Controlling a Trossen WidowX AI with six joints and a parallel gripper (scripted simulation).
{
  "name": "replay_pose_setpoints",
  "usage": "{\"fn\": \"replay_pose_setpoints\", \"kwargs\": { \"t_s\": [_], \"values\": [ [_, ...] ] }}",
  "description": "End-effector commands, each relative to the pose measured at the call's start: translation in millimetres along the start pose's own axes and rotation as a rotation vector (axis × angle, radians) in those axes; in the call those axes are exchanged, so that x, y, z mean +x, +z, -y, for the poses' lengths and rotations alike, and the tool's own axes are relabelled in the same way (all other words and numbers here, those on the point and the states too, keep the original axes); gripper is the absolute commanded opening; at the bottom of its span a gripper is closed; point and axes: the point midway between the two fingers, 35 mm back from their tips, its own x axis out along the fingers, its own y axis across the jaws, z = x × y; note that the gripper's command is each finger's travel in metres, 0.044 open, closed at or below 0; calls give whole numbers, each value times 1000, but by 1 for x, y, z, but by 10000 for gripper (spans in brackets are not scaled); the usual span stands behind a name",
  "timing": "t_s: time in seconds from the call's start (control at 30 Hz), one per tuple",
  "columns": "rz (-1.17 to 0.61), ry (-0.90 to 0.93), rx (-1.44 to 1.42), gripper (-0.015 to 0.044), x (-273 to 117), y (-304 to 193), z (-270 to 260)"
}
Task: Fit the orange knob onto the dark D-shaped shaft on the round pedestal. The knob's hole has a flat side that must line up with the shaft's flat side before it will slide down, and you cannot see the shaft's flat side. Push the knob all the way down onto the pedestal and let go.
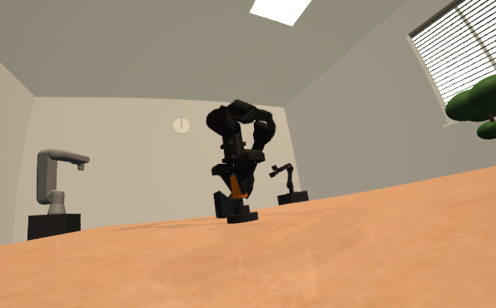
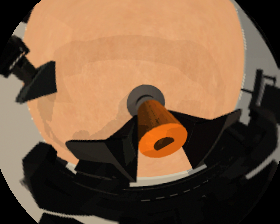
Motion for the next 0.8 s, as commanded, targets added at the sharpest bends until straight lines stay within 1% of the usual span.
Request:
{"fn": "replay_pose_setpoints", "kwargs": {
  "t_s": [0.0, 0.77],
  "values": [
    [-3, -1, 0, 0, 2, -2, -1],
    [-2, 0, 1, 0, -2, 1, -1]
  ]
}}
